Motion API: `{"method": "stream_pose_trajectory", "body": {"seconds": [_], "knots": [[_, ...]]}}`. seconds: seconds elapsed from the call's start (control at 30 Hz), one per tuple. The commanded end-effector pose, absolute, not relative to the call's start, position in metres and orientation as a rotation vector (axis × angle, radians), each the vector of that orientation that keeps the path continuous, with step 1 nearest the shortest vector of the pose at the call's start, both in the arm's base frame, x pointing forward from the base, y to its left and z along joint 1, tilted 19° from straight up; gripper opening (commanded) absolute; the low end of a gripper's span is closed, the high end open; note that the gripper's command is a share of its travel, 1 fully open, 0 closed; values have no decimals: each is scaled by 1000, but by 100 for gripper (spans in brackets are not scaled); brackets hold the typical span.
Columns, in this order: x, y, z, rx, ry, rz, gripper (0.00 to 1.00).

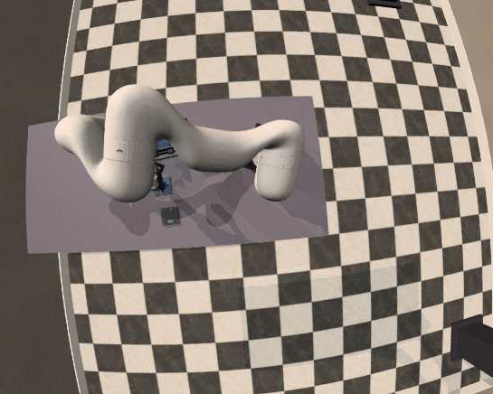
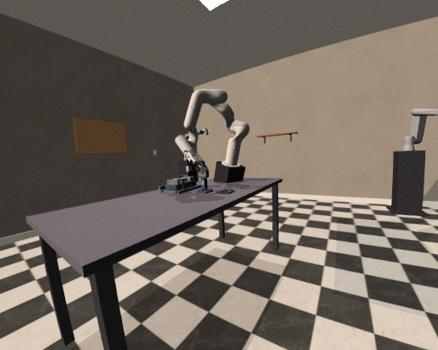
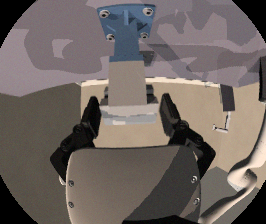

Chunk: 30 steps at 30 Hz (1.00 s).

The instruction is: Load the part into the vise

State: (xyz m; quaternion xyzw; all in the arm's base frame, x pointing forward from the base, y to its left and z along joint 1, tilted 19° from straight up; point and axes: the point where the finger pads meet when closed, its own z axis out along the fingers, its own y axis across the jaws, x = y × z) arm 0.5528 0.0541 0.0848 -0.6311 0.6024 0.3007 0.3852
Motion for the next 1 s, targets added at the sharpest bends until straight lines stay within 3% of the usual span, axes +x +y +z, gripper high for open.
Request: {"method": "stream_pose_trajectory", "body": {"seconds": [0.0,0.97], "knots": [[553,54,85,-1597,1521,777,89],[553,53,85,-1558,1475,820,89]]}}
